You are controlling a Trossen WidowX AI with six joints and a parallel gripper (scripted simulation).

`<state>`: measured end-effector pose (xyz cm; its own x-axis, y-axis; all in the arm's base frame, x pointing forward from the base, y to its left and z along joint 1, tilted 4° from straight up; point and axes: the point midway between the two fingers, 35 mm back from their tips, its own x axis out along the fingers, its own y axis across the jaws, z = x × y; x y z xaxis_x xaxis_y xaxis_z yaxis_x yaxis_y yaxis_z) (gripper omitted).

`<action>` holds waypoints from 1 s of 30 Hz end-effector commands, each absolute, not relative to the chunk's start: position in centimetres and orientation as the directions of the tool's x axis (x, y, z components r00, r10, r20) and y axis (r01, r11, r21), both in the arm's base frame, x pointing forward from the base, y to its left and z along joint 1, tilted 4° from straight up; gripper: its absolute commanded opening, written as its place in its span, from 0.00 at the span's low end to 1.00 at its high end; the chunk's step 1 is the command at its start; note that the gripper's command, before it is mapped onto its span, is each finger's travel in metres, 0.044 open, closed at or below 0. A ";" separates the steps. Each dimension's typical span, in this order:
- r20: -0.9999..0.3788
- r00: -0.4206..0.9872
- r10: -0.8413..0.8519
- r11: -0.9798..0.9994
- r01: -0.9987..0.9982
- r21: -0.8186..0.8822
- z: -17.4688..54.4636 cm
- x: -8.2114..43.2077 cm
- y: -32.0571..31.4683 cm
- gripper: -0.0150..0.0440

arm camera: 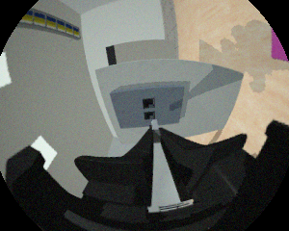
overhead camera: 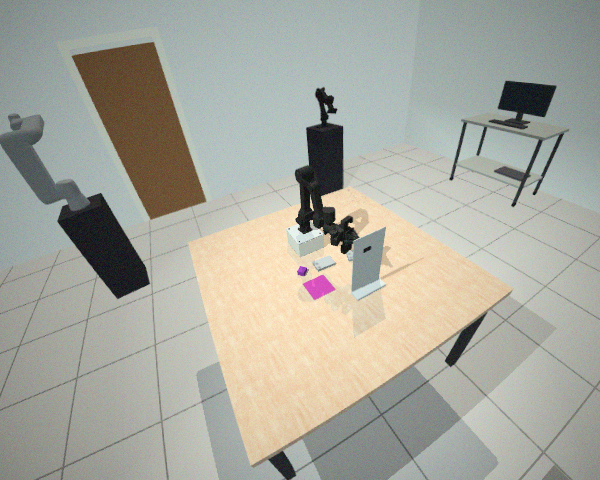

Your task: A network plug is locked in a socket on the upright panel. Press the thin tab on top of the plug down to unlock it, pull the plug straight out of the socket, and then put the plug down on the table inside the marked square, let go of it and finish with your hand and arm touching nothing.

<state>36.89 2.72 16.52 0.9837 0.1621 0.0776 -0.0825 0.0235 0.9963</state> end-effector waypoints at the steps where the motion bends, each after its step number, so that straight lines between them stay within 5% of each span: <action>1: 0.080 0.984 0.158 0.022 -0.085 0.996 16.6 36.5 2.7 0.25; 30: 0.079 0.984 0.158 0.022 -0.083 0.996 16.4 34.8 3.1 0.25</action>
<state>35.08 3.14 16.31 0.9839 0.1621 0.0759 -0.0805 0.0218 0.9965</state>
